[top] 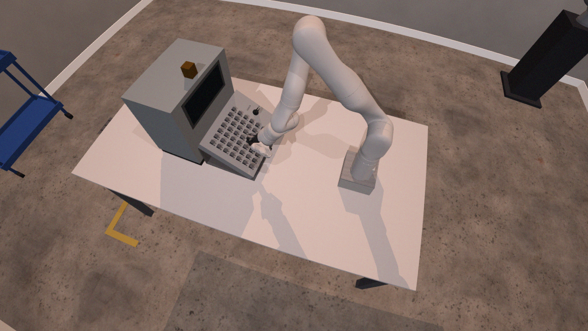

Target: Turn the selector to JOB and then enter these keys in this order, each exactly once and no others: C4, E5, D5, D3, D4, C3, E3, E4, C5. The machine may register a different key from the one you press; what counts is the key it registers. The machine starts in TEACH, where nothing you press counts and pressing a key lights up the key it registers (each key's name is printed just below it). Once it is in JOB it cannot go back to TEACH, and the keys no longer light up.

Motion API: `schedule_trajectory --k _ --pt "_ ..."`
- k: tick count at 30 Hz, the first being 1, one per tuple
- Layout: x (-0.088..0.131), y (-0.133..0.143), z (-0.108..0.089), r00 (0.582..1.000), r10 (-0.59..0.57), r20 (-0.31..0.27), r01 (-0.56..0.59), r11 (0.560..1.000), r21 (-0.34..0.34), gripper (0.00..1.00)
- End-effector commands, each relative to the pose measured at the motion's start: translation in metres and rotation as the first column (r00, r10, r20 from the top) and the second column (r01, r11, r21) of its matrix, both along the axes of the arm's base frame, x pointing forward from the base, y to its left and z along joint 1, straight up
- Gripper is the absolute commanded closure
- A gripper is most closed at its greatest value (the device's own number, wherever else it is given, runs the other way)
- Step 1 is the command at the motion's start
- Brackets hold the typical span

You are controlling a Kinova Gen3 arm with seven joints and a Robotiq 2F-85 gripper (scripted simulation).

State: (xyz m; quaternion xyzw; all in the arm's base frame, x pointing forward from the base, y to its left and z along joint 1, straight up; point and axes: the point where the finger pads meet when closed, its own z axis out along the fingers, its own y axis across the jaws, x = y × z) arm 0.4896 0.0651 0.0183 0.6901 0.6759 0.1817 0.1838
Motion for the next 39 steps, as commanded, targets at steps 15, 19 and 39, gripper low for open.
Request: schedule_trajectory --k 15,19,39 --pt "0.0026 0.0000 -0.0027 1.000 0.000 0.002 0.000 1.000 0.000 0.90" --pt "0.0034 0.0000 -0.0042 1.000 0.000 0.002 0.000 1.000 0.000 0.90" --pt "0.0054 0.0000 -0.0076 1.000 0.000 0.002 0.000 1.000 0.000 0.90"
